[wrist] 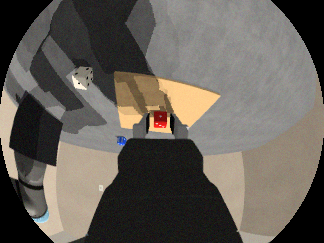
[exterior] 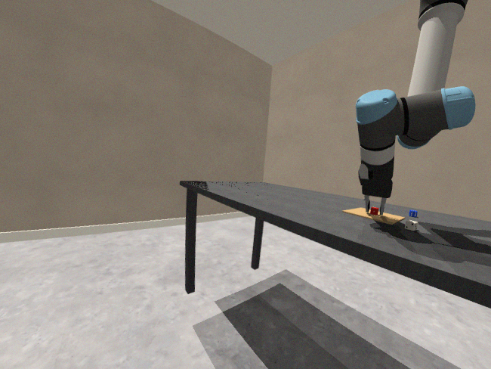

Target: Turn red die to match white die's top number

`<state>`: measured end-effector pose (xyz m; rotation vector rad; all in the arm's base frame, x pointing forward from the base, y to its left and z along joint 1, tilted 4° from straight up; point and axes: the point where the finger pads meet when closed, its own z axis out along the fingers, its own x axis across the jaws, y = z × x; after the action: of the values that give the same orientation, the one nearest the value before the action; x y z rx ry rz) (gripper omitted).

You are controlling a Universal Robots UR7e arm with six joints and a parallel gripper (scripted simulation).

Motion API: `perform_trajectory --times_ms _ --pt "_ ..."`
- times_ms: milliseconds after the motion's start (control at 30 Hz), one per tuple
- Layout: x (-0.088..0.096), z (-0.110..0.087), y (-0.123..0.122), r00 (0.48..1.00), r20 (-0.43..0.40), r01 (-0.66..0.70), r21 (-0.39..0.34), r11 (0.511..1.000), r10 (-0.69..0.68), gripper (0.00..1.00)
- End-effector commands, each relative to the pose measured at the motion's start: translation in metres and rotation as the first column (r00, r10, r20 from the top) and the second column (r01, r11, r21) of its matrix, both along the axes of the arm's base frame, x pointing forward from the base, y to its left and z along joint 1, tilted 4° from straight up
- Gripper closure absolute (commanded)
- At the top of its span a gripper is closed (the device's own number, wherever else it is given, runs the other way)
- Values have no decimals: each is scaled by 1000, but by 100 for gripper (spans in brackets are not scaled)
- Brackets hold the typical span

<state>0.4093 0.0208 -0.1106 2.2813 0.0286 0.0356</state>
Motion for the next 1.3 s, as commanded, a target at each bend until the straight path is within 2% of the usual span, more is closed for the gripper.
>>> perform_trajectory --times_ms 0,1167,1200,1267 --pt "0 0 0 1000 2 0 0 1000 0 30" --pt "0 0 0 1000 2 0 0 1000 0 30" --pt "0 0 0 1000 2 0 0 1000 0 60" --pt "0 0 0 1000 2 0 0 1000 0 60"
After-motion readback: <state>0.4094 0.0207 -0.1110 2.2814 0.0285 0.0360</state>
